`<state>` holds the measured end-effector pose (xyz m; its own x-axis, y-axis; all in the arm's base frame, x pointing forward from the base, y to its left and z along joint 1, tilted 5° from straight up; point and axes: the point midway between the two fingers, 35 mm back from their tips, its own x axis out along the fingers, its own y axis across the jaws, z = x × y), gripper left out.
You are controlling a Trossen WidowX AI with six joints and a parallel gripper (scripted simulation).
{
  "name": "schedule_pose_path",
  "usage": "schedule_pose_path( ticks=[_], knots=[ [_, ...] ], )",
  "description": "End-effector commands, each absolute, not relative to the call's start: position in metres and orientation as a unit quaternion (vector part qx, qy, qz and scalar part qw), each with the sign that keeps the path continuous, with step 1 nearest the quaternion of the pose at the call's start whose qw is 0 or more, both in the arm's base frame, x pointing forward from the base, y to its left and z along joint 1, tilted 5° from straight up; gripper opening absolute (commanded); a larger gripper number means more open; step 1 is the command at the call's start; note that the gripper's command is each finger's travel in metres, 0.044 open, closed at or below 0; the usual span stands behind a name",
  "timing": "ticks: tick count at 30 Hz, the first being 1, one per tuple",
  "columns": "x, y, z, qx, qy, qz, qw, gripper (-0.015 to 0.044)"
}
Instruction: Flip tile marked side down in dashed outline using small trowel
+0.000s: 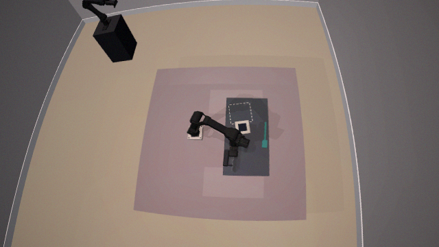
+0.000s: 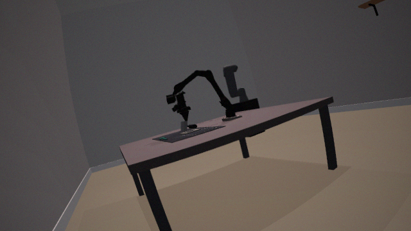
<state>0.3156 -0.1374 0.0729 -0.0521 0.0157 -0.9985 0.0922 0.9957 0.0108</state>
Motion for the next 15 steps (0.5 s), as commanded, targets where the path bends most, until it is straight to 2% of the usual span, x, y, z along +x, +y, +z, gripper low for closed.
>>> schedule_pose_path(
  ticks=[1, 15],
  knots=[
    [0.326, -0.139, 0.073, 0.038, 0.723, -0.029, 0.689, 0.0100],
    [0.350, -0.141, 0.071, 0.038, 0.723, -0.030, 0.690, 0.0100]
  ],
)
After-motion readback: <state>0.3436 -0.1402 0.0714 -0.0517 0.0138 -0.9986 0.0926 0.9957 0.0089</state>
